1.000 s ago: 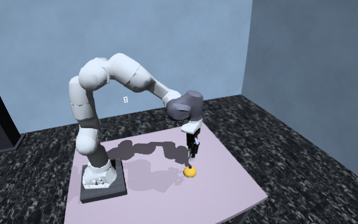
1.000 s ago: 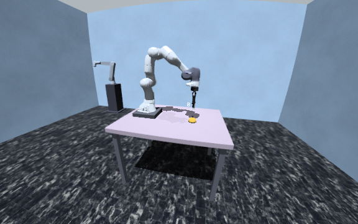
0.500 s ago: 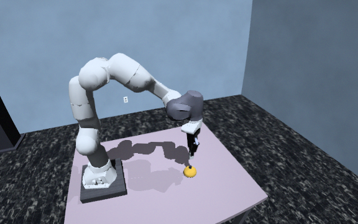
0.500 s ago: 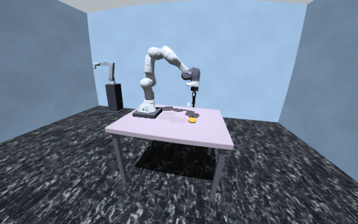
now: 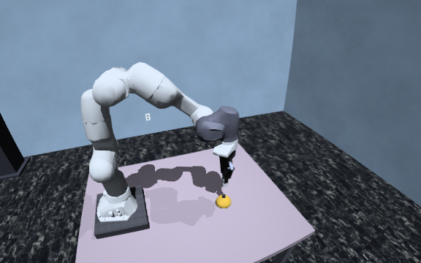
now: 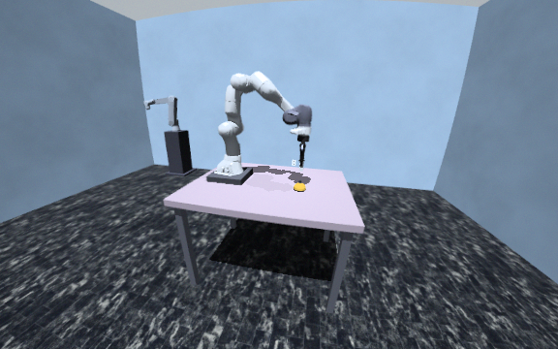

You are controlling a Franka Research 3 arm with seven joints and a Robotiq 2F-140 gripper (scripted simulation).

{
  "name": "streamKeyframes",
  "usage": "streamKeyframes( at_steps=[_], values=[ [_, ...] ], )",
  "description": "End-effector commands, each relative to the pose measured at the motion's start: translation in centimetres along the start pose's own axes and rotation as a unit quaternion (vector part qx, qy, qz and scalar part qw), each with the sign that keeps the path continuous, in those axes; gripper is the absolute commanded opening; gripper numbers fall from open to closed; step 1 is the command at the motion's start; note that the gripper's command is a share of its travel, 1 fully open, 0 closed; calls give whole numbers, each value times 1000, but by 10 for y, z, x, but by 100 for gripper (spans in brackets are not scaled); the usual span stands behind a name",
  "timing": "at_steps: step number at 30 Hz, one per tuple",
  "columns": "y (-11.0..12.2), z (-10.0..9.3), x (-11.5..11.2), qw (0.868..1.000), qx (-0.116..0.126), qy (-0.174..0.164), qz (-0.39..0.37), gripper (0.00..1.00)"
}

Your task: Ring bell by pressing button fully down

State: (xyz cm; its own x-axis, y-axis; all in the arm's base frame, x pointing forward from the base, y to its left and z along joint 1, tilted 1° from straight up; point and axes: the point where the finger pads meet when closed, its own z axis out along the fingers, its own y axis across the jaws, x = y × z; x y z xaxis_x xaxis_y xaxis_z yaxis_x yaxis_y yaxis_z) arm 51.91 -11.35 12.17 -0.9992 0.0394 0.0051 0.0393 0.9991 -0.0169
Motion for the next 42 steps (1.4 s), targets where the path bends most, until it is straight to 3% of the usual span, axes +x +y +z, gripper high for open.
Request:
streamKeyframes(
  at_steps=[1, 42],
  values=[
    [0, 0, 0, 1000, 1, 2, -3, 0],
    [1, 9, 1, 1000, 1, 2, -3, 0]
  ],
)
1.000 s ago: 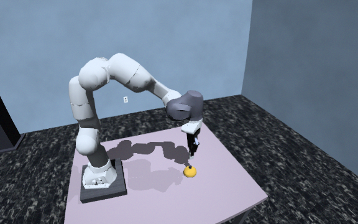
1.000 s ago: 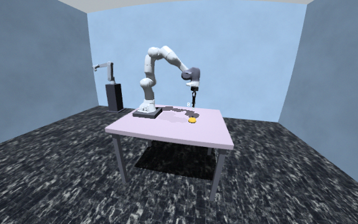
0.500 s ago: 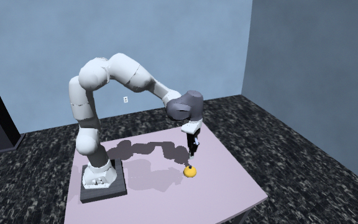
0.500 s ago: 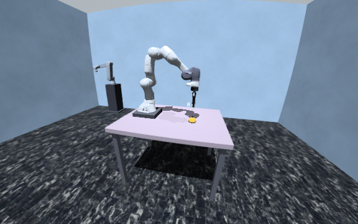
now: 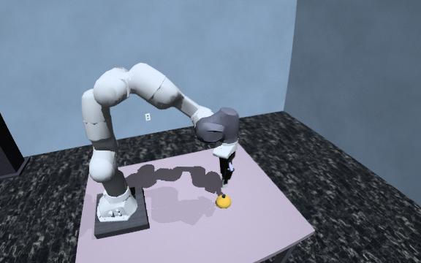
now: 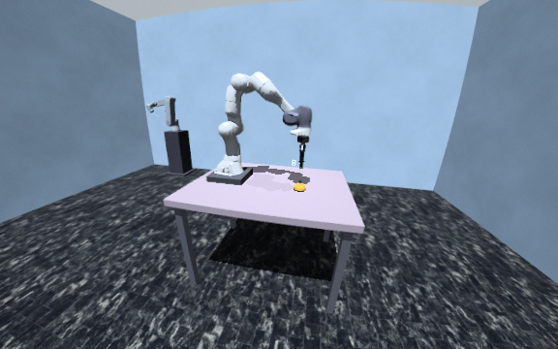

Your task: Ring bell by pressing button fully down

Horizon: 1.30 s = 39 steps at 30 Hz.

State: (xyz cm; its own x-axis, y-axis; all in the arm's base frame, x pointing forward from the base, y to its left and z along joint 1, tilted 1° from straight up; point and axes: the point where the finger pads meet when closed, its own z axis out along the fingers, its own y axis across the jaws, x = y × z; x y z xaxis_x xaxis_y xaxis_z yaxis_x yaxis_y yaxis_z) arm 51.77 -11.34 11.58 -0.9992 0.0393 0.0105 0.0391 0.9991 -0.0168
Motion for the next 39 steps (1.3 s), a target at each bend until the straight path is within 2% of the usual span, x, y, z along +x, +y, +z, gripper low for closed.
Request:
streamKeyframes(
  at_steps=[1, 27, 39],
  values=[
    [1, 4, -1, 1000, 1, -1, -3, 0],
    [6, 46, -1, 1000, 1, -1, -3, 0],
    [8, 56, 0, 1000, 1, -1, -3, 0]
  ],
)
